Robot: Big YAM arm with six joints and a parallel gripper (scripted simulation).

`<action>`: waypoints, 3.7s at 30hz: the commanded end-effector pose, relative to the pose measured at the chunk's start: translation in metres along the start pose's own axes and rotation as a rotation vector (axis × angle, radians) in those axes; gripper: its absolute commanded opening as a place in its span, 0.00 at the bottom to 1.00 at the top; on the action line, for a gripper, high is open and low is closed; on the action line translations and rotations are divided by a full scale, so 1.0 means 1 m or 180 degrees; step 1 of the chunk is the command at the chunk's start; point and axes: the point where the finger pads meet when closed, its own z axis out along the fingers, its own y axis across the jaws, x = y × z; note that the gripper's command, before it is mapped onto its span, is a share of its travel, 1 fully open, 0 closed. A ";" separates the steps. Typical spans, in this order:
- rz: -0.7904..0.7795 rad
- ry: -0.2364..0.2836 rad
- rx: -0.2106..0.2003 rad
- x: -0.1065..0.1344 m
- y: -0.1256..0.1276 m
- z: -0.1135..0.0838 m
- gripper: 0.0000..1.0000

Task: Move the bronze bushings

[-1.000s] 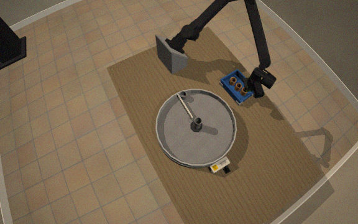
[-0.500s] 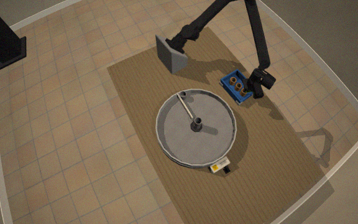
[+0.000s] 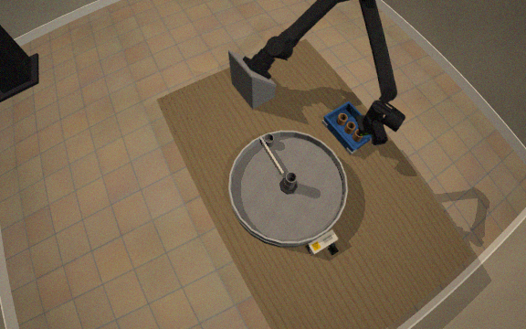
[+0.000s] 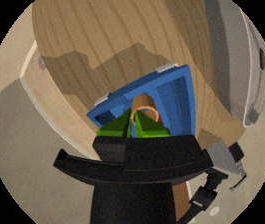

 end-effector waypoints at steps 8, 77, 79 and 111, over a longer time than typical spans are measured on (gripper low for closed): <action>0.0003 -0.0002 0.0004 -0.001 0.002 0.003 0.00; 0.0031 0.0010 0.0020 -0.001 -0.001 0.011 0.00; 0.0031 0.0010 0.0020 -0.001 -0.001 0.011 0.00; 0.0030 0.0012 0.0018 -0.001 -0.001 0.011 0.16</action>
